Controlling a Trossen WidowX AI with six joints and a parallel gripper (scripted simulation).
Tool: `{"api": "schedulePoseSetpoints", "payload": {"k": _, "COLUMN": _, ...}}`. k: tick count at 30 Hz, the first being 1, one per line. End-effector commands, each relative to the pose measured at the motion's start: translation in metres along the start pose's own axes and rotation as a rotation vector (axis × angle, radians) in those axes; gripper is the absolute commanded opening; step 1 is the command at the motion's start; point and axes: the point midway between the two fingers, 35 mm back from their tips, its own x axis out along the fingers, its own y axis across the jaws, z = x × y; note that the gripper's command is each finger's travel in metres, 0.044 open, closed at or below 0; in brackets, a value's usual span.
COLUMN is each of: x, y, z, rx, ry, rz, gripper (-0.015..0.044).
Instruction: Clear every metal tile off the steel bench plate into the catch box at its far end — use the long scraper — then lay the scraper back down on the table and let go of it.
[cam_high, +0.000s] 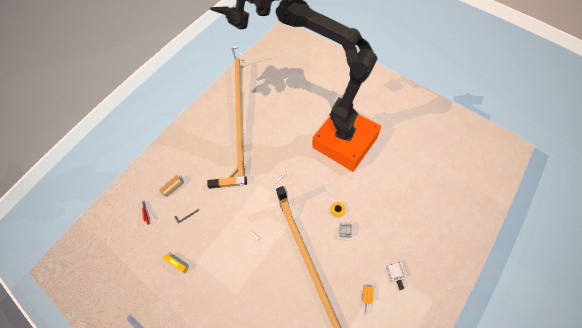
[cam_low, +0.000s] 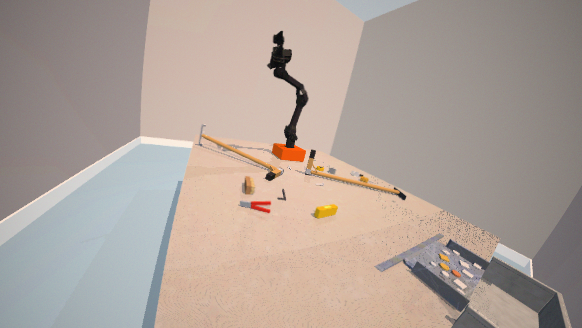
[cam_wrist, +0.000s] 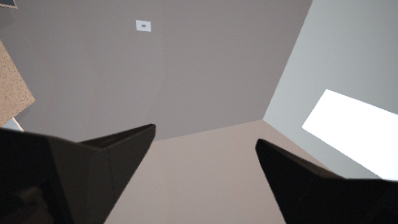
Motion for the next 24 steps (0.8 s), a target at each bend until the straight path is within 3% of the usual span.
{"api": "schedulePoseSetpoints", "payload": {"k": 1, "x": -0.007, "y": -0.001, "z": -0.014, "rx": -0.055, "ry": 0.016, "rz": 0.015, "gripper": 0.0440}}
{"api": "schedulePoseSetpoints", "payload": {"k": 24, "x": -0.061, "y": -0.024, "z": -0.055, "rx": -0.399, "ry": 0.109, "rz": 0.113, "gripper": 0.0440}}
